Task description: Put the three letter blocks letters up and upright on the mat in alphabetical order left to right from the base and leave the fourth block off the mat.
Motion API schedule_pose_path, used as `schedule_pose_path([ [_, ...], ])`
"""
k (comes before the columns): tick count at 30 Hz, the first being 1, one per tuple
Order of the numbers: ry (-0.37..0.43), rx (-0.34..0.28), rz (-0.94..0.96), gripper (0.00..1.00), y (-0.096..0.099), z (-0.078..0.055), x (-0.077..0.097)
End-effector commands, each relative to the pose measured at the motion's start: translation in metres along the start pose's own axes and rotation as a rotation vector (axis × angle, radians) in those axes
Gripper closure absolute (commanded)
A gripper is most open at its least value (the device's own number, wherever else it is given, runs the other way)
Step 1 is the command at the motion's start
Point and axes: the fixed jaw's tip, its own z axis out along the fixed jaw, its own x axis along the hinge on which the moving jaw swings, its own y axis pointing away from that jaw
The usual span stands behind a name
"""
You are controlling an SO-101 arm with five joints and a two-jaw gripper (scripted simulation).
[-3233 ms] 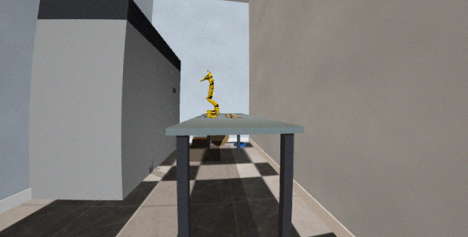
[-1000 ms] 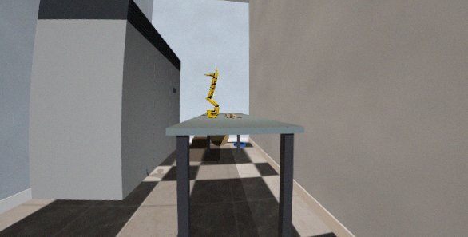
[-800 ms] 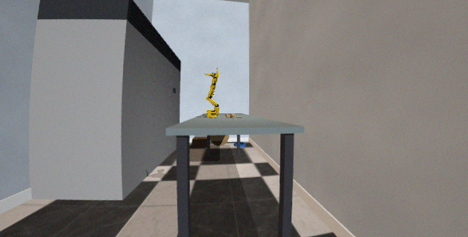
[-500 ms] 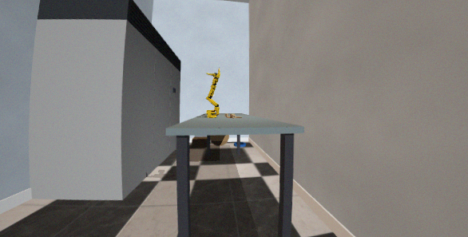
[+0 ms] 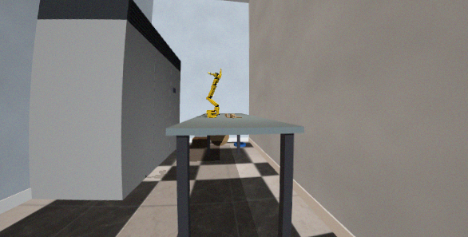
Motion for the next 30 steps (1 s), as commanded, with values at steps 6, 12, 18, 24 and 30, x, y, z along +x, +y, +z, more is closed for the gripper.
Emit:
schedule_pose_path([
  [6, 0.061, -0.087, 0.061, 0.00, 0.019, 0.000, 0.012],
  [12, 0.066, -0.093, 0.065, 0.00, 0.020, 0.000, 0.013],
  [18, 0.118, -0.163, 0.108, 0.00, 0.034, -0.003, 0.022],
  [24, 0.145, -0.198, 0.129, 0.00, 0.041, -0.005, 0.026],
  [30, 0.156, -0.212, 0.137, 0.00, 0.044, -0.006, 0.028],
])
